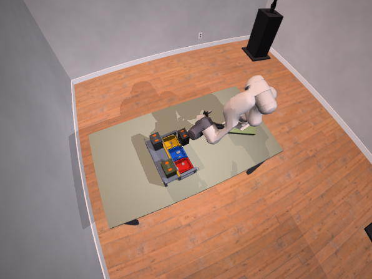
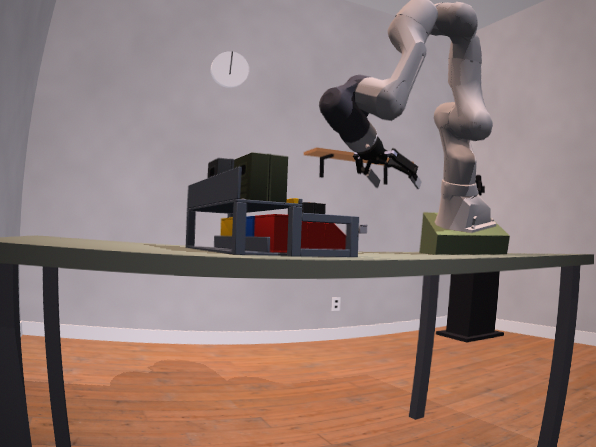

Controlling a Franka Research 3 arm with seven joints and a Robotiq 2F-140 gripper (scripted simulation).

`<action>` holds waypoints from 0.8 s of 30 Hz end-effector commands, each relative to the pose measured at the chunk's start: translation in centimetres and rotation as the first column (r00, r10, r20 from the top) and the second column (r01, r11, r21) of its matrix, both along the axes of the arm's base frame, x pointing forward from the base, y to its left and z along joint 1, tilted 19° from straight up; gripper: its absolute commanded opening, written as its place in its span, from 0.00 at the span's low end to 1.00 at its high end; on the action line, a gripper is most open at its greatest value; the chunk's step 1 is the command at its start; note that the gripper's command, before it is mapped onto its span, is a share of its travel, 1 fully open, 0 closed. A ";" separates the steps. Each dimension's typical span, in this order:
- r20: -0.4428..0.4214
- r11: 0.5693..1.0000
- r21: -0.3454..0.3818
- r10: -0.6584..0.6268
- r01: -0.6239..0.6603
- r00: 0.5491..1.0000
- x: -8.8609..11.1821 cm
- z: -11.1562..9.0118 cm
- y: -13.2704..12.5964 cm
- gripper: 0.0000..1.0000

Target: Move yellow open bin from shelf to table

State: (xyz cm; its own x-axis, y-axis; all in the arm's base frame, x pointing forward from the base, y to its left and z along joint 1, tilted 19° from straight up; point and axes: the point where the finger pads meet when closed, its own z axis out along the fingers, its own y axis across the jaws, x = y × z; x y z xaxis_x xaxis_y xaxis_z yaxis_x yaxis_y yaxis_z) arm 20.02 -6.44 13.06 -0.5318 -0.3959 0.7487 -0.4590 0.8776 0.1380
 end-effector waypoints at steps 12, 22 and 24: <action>0.000 1.000 0.000 0.000 0.000 1.000 0.0 0.0 0.0 1.00; 0.210 0.990 0.102 -0.118 0.098 0.971 3.6 3.3 1.0 0.57; 0.210 0.990 0.102 -0.118 0.098 0.971 3.6 3.3 1.0 0.57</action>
